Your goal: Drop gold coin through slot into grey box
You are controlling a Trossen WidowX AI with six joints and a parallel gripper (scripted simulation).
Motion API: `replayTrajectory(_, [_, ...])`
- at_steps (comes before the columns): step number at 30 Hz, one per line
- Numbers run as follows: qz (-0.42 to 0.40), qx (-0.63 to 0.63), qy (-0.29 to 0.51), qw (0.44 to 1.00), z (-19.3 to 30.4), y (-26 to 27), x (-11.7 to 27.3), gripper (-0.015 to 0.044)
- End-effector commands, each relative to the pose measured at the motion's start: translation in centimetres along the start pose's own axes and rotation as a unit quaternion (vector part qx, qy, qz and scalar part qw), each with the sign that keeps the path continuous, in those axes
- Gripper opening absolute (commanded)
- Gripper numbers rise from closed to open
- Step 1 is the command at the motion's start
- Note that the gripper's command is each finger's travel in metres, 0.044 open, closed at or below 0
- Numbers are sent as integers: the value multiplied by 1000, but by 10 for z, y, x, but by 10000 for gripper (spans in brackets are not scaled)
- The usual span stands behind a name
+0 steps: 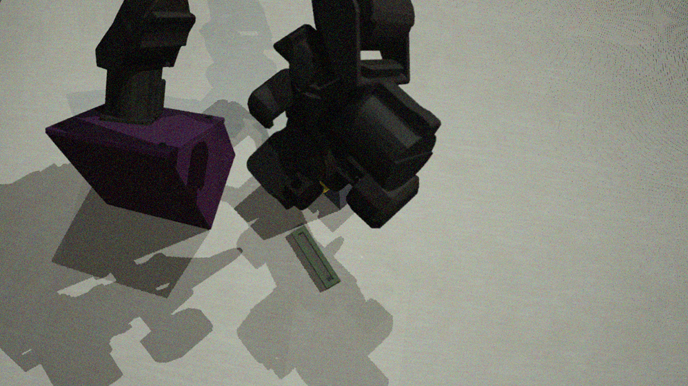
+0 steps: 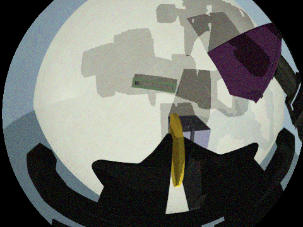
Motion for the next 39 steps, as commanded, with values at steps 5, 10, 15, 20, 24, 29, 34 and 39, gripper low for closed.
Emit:
replayTrajectory(5, [2, -2, 3, 1000, 21, -8, 0, 0])
replayTrajectory(10, [2, -2, 4, 1000, 34, -13, -1, 0])
replayTrajectory(15, [3, -1, 5, 1000, 45, -18, -1, 0])
replayTrajectory(20, [5, -1, 7, 1000, 57, -23, -1, 0])
replayTrajectory(24, [6, -1, 8, 1000, 63, -26, -2, 0])
replayTrajectory(29, [3, 2, 6, 1000, 59, -22, -1, 0])
replayTrajectory(34, [3, 2, 6, 1000, 59, -22, -1, 0])
replayTrajectory(39, [4, 1, 6, 1000, 61, -24, -2, 0])
Point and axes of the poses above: the point midway between the two fingers, 35 mm back from their tips, its own x axis back along the fingers, its own y axis across the jaws, z = x × y, the point moved 2 cm from there along x, back along the fingers, and after that the axes turned 6 degrees about x, right-handed, at the moved point
